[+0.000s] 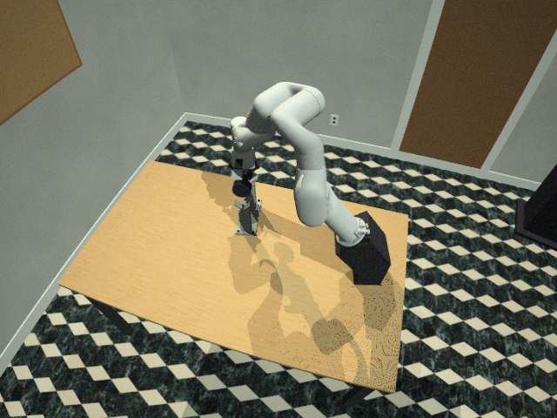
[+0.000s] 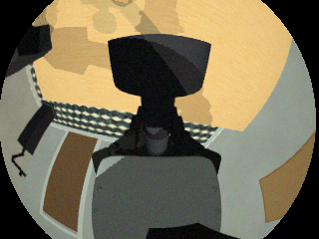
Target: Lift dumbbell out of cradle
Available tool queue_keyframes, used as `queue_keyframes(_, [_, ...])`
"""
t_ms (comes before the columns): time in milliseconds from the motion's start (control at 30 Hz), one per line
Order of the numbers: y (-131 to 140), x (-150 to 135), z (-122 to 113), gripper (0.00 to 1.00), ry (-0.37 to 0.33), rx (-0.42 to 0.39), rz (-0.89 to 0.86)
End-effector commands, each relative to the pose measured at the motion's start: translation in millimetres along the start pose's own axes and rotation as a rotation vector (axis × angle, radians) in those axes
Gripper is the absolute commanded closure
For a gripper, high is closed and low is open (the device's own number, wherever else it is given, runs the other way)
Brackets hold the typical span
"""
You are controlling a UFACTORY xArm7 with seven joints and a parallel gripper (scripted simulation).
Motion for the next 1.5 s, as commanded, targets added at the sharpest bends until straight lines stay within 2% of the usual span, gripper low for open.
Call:
queue_keyframes(0, [1,1,-11,1.0,0.004,-0.004,0.0])
queue_keyframes(367, [2,0,-31,1.0,0.001,-0.01,0.0])
queue_keyframes(1467, [2,-1,-37,1.0,0.0,-0.012,0.001])
Point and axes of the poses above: the point where the finger pads meet when closed, its own z axis out along the fingers, its own x axis across the jaws, y = z × x, the point moved 6 cm from there along -z, back along the fingers
